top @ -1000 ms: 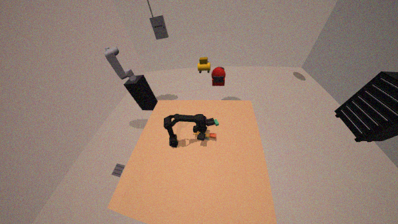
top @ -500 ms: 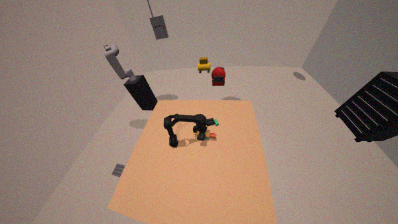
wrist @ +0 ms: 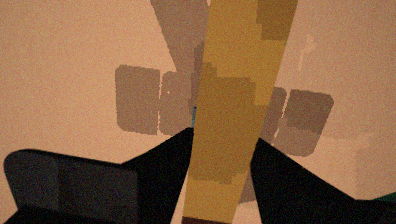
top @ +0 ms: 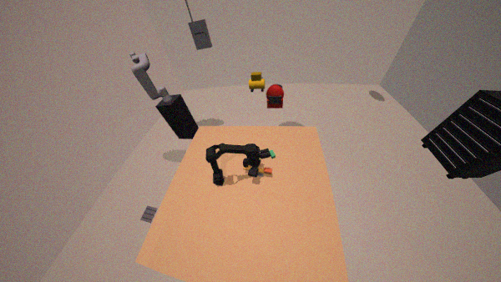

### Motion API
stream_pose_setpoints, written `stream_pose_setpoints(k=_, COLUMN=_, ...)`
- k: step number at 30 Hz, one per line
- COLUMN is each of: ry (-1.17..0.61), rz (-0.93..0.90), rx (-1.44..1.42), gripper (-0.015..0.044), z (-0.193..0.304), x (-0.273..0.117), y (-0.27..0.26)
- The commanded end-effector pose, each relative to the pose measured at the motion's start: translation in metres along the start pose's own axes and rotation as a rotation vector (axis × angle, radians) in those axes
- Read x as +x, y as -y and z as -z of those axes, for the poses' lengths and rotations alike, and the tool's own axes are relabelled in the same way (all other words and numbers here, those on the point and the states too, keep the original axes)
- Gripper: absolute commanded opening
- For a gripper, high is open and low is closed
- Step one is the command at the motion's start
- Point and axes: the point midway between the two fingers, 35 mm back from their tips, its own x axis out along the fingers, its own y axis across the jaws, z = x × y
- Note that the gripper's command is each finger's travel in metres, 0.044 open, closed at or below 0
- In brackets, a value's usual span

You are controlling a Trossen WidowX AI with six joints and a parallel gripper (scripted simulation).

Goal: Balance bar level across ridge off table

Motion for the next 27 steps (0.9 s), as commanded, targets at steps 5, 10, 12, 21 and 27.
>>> stream_pose_setpoints(k=5, ry=-0.001, rz=-0.001, rx=-0.003, gripper=0.0000, z=0.0000, x=0.0015, y=-0.0002)
stream_pose_setpoints(k=10, ry=-0.001, rz=-0.001, rx=-0.003, gripper=0.0000, z=-0.0001, x=0.0019, y=-0.0003)
stream_pose_setpoints(k=12, ry=-0.001, rz=-0.001, rx=-0.003, gripper=0.0000, z=-0.0001, x=0.0022, y=-0.0003)
stream_pose_setpoints(k=21, ry=-0.001, rz=-0.001, rx=-0.003, gripper=0.0000, z=-0.0003, x=0.0028, y=-0.0003)
stream_pose_setpoints(k=27, ry=-0.001, rz=-0.001, rx=-0.003, gripper=0.0000, z=-0.0004, x=0.0033, y=-0.0003)
